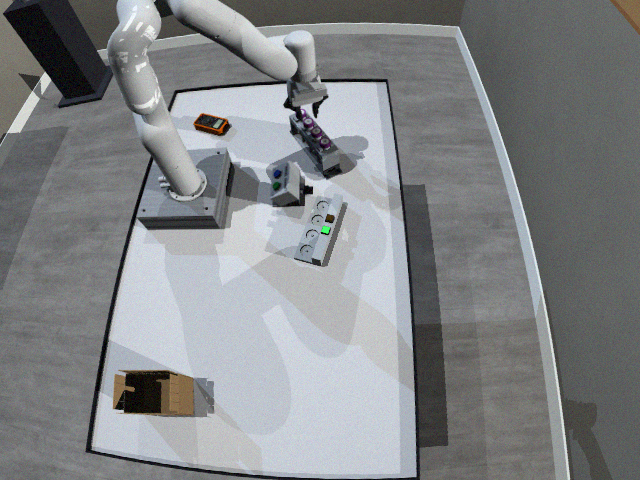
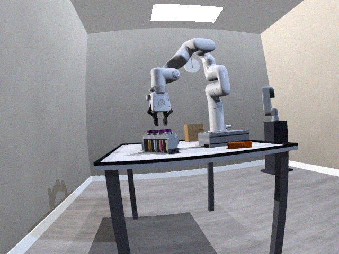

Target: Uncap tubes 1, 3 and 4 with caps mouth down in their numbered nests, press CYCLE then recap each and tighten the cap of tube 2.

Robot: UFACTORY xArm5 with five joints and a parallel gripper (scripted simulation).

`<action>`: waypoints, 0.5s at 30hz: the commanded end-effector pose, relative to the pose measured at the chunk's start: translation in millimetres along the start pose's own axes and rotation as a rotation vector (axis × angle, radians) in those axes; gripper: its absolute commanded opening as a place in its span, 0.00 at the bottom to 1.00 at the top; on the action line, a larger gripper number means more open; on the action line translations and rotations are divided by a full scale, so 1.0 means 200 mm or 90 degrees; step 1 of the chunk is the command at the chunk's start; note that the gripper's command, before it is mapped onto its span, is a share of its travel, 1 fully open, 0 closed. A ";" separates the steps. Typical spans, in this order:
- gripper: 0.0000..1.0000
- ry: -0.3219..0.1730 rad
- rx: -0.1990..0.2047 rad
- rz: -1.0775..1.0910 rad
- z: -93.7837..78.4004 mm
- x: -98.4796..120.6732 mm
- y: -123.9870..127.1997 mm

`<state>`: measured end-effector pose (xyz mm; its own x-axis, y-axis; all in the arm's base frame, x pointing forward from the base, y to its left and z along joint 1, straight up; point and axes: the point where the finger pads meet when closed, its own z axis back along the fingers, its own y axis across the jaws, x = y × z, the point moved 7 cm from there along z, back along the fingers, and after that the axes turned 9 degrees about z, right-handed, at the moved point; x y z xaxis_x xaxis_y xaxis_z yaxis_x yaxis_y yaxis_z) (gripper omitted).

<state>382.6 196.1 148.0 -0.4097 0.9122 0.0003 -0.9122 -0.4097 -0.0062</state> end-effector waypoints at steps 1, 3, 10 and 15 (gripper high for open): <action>0.46 -0.002 -0.002 0.000 0.08 0.00 0.00; 0.46 -0.002 -0.002 0.000 0.08 0.00 0.00; 0.00 -0.002 -0.001 -0.159 0.08 -0.08 0.09; 0.00 -0.002 -0.001 -0.183 0.08 -0.17 0.20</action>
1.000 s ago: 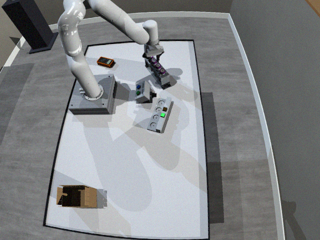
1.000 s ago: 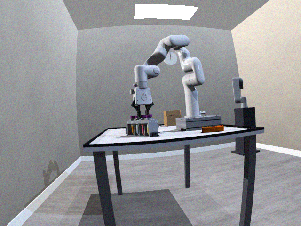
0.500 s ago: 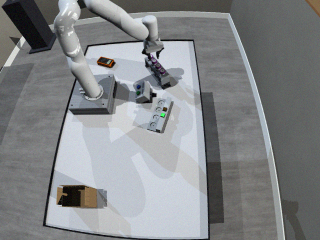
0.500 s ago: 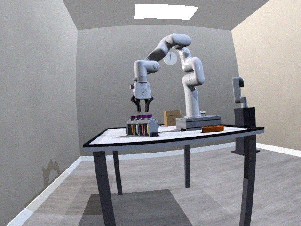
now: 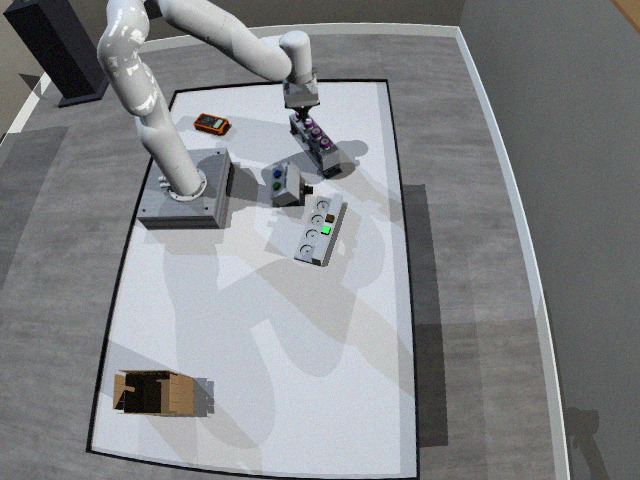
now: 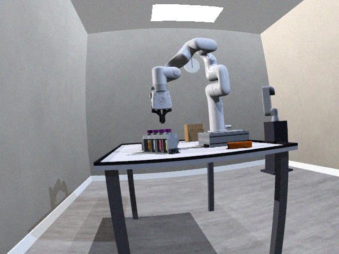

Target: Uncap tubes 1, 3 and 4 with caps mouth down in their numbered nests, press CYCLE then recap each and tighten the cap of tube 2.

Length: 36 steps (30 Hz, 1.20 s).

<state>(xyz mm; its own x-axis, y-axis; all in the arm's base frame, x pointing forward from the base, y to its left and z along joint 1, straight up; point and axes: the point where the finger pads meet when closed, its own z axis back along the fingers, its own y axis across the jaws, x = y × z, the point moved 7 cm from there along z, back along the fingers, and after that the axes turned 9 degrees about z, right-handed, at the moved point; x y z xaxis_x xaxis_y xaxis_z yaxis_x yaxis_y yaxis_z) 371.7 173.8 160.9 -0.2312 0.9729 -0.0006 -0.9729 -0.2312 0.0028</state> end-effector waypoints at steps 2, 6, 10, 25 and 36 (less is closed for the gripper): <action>0.00 -0.004 -0.007 -0.063 0.01 -0.16 0.13; 0.00 -0.004 -0.007 -0.063 0.01 -0.18 0.14; 0.00 -0.004 -0.007 -0.063 0.00 -0.21 0.17; 0.00 -0.003 -0.006 -0.063 -0.15 -0.53 0.43; 0.00 -0.003 -0.006 -0.063 -0.25 -0.75 0.62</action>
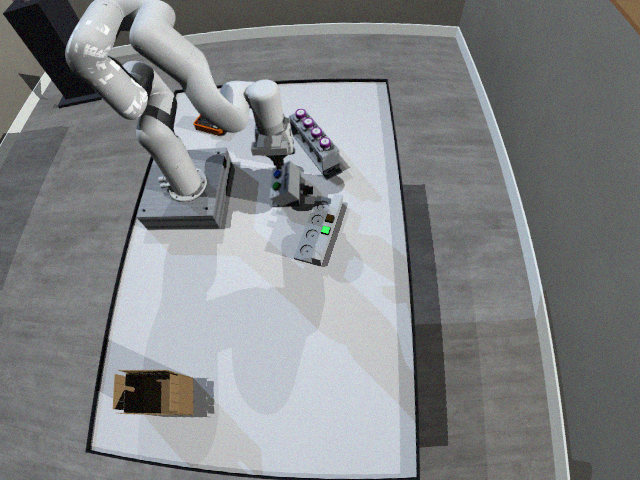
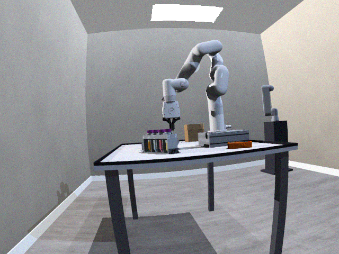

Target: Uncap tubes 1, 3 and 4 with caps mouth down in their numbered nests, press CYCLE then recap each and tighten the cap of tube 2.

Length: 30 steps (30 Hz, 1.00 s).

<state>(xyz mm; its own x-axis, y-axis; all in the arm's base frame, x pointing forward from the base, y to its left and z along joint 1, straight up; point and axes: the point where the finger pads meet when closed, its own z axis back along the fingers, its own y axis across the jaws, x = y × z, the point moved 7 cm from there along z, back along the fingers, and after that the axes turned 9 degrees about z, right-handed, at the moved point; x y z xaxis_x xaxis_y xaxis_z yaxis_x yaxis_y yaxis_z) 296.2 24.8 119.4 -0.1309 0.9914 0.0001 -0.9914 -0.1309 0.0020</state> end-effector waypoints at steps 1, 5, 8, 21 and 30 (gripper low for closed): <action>0.00 -0.003 -0.006 0.002 -0.05 -0.15 0.08; 0.00 -0.003 -0.006 0.002 -0.06 -0.18 0.10; 0.00 -0.003 -0.006 0.002 -0.06 -0.18 0.10; 0.00 -0.003 -0.005 0.002 -0.15 -0.18 0.10; 0.00 -0.003 -0.005 0.002 -0.15 -0.18 0.10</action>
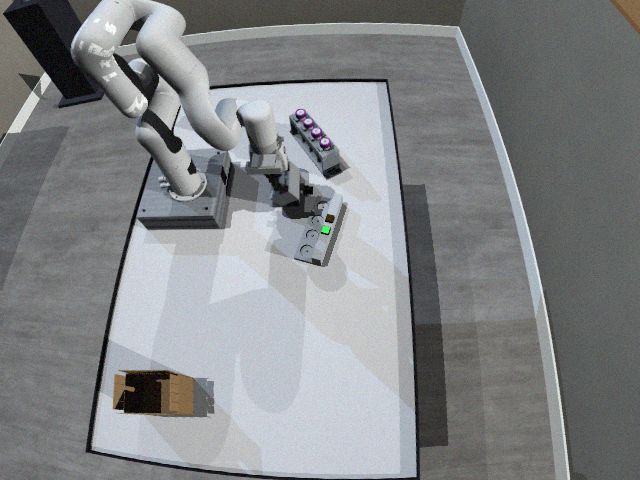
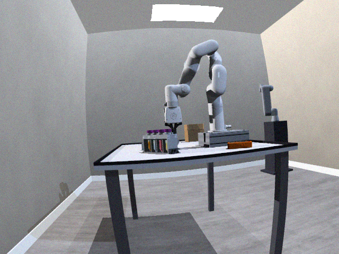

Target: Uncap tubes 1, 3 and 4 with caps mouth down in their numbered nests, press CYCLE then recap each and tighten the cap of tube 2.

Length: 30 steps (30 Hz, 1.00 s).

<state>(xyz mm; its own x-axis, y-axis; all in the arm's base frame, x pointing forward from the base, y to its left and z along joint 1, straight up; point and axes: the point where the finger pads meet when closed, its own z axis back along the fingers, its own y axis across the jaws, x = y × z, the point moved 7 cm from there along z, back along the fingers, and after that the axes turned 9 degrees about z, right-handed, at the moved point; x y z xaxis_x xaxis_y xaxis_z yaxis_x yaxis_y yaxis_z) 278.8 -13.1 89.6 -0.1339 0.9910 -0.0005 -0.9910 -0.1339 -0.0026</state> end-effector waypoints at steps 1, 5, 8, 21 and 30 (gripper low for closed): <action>0.00 -0.003 -0.003 0.000 0.00 0.00 -0.01; 0.00 -0.003 -0.003 0.000 0.00 0.00 -0.01; 0.00 -0.003 -0.003 0.000 0.00 0.00 -0.01; 0.00 -0.003 -0.003 0.000 -0.02 0.00 -0.01; 0.00 -0.003 -0.003 0.000 -0.03 0.00 -0.01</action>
<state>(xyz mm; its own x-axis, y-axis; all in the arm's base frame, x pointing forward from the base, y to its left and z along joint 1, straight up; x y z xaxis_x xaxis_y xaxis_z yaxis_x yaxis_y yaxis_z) 279.2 -13.1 83.8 -0.1339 0.9910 -0.0006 -0.9910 -0.1339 -0.0030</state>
